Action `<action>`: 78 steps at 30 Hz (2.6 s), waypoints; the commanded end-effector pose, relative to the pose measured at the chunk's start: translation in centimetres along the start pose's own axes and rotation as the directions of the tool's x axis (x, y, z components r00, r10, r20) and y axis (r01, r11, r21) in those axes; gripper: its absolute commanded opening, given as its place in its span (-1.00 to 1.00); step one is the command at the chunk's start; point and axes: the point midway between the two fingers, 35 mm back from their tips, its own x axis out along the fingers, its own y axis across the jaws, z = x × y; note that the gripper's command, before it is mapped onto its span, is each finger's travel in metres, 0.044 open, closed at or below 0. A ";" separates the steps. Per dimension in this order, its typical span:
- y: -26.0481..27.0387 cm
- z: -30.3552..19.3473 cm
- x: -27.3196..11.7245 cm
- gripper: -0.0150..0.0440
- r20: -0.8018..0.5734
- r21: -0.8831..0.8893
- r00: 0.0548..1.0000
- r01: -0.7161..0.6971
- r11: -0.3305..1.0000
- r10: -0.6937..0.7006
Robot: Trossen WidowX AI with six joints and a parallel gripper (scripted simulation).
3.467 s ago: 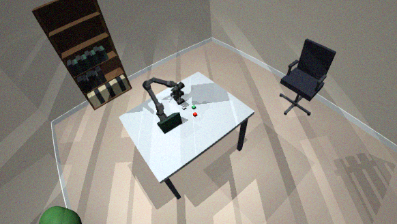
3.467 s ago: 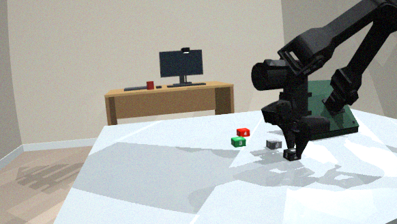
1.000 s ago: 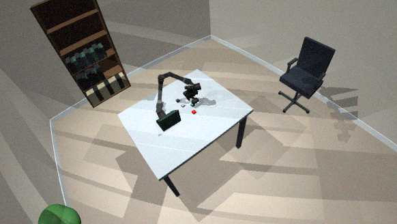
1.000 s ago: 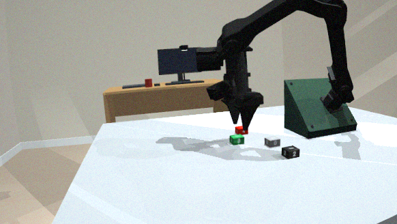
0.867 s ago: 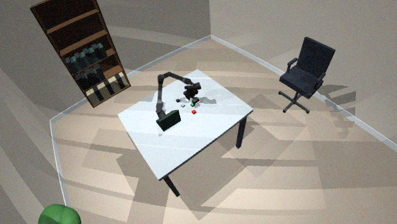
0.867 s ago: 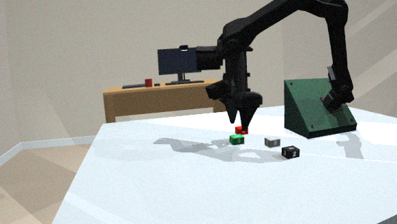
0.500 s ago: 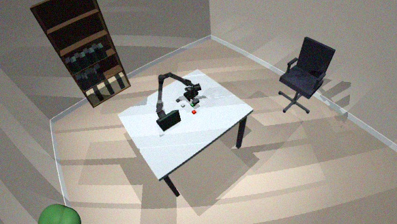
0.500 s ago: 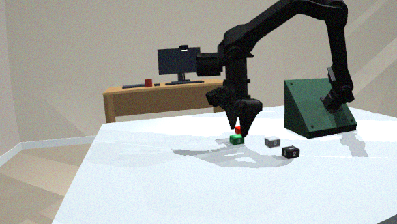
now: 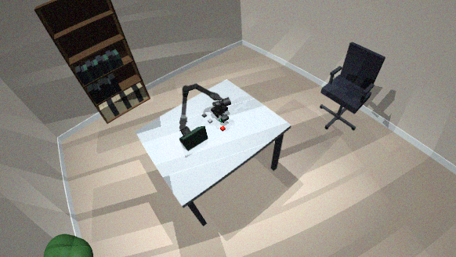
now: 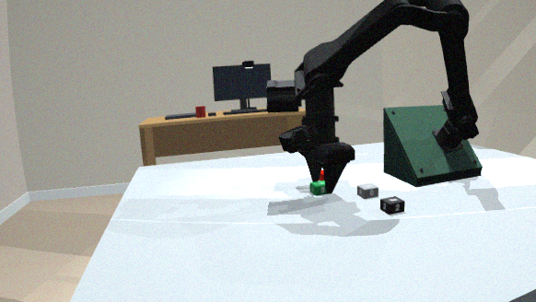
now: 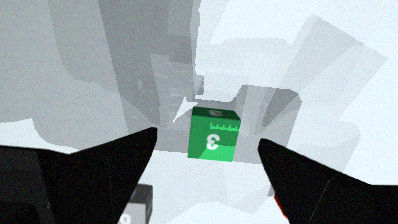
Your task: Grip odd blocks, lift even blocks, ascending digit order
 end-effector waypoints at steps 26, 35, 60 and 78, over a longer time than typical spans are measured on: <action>0.1 -0.1 0.1 -0.08 0.000 0.005 1.000 -0.004 1.000 0.004; 0.1 -0.1 0.1 0.00 0.000 0.005 1.000 -0.004 1.000 0.004; -0.2 0.2 -9.2 0.42 -0.001 0.006 1.000 0.002 1.000 -0.002; -4.7 -1.7 -11.7 -0.08 -0.001 0.007 1.000 0.008 1.000 -0.008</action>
